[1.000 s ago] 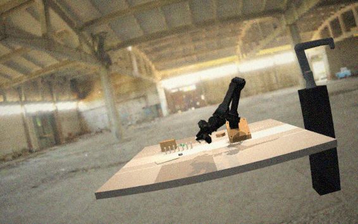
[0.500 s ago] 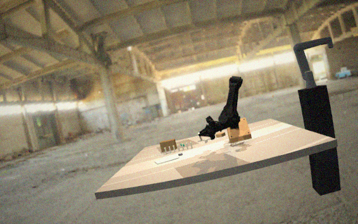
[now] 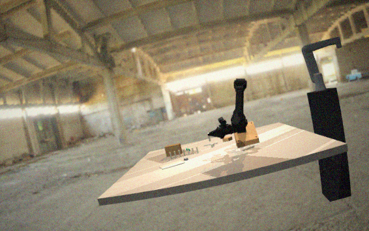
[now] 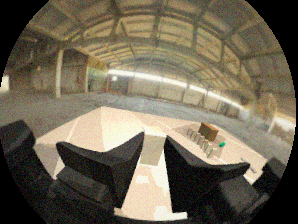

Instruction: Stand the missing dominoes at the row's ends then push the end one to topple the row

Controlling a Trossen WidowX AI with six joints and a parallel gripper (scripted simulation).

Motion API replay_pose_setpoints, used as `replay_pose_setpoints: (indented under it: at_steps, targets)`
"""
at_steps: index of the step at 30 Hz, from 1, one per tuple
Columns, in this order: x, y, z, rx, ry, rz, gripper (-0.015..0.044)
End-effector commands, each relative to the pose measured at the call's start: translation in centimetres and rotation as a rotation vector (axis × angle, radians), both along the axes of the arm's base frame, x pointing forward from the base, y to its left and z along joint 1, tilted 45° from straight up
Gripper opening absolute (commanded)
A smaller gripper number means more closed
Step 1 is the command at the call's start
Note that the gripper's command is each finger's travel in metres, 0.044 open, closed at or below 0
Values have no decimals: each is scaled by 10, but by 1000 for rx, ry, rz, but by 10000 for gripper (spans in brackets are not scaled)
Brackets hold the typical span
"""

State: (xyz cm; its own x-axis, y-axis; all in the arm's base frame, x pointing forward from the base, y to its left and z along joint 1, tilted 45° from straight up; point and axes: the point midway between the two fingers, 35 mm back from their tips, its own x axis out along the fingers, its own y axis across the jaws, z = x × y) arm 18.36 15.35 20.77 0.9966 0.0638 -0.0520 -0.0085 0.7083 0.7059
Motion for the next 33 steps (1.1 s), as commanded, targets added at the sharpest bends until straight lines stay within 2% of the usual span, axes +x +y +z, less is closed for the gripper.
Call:
replay_pose_setpoints:
  at_steps: [1,17,33]
  targets:
    - [-1,-3,-1,21,-5,-11,107]
    - [-1,-2,-1,21,-5,-11,107]
    - [0,26,-18,19,-2,-9,107]
